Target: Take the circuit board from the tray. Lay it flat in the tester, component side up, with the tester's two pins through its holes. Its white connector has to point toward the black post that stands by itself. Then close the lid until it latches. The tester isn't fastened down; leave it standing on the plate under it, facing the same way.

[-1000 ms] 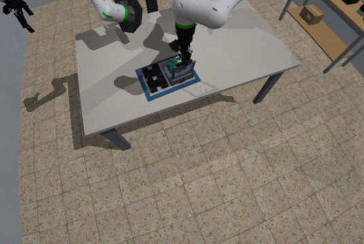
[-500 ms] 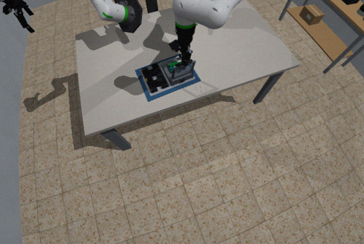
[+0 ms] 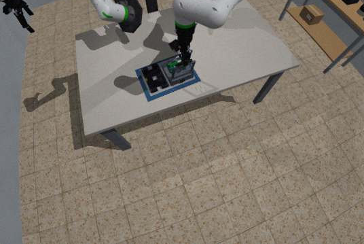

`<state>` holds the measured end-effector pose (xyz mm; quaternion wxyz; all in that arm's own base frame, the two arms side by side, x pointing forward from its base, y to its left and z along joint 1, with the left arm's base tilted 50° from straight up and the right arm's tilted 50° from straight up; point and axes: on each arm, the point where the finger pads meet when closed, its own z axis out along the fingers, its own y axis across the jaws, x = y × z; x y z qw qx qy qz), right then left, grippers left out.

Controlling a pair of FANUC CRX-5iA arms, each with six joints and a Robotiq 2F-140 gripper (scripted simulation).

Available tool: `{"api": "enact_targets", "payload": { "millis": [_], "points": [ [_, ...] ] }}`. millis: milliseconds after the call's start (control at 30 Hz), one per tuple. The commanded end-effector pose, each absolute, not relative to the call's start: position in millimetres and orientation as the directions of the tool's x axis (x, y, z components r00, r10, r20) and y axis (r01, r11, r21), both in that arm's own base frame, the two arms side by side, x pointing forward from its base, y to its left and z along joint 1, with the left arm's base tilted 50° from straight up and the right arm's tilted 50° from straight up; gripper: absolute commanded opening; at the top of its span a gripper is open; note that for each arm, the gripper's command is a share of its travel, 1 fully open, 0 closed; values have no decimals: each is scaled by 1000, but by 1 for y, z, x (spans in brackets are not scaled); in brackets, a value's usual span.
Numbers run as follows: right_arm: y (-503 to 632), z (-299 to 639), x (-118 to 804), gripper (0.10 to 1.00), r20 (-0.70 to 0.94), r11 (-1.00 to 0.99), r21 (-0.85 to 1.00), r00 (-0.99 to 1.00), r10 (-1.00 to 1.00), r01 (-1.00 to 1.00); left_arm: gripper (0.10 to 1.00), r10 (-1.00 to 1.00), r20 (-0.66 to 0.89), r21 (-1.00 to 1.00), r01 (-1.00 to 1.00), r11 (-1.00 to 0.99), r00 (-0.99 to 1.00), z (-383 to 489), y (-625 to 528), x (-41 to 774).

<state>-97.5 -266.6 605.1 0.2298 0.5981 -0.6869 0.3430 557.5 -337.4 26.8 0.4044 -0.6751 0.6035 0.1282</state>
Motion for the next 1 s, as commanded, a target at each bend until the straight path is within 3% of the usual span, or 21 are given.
{"api": "enact_targets", "payload": {
  "millis": [0, 967],
  "points": [
    [-266, 606, -98, 1000, 728, 50, -196, -180, -662, -979, 190, -712, -660, -392, -918, 56, 238, 27, -339, 556],
    [-266, 606, -98, 1000, 728, 50, -196, -180, -662, -979, 190, -712, -660, -392, -918, 56, 238, 24, -340, 546]
  ]
}}
